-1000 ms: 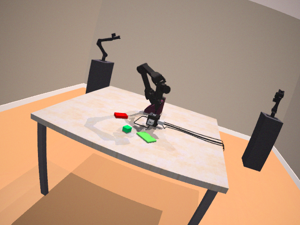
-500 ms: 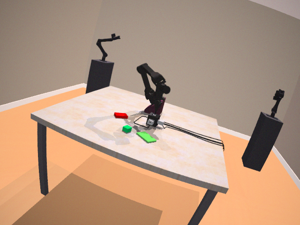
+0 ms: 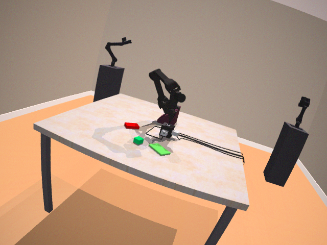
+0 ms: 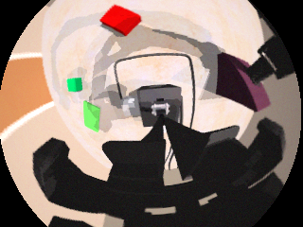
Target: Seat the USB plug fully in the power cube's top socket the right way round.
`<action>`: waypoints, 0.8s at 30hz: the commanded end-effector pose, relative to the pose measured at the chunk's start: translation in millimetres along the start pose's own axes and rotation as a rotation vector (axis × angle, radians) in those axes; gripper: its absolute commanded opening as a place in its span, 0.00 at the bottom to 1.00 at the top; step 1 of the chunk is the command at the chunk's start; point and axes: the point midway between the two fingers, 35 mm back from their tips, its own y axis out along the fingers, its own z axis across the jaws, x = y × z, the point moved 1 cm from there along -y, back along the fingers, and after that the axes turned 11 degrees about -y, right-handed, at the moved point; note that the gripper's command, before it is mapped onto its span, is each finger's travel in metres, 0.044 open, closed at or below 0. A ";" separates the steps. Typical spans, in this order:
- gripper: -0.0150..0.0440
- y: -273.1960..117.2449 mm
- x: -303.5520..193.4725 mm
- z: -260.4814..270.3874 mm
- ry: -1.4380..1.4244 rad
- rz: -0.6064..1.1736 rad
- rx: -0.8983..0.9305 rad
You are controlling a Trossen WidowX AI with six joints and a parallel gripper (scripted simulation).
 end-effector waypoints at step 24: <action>0.25 5.3 1.0 -1.2 -0.007 -0.006 -0.003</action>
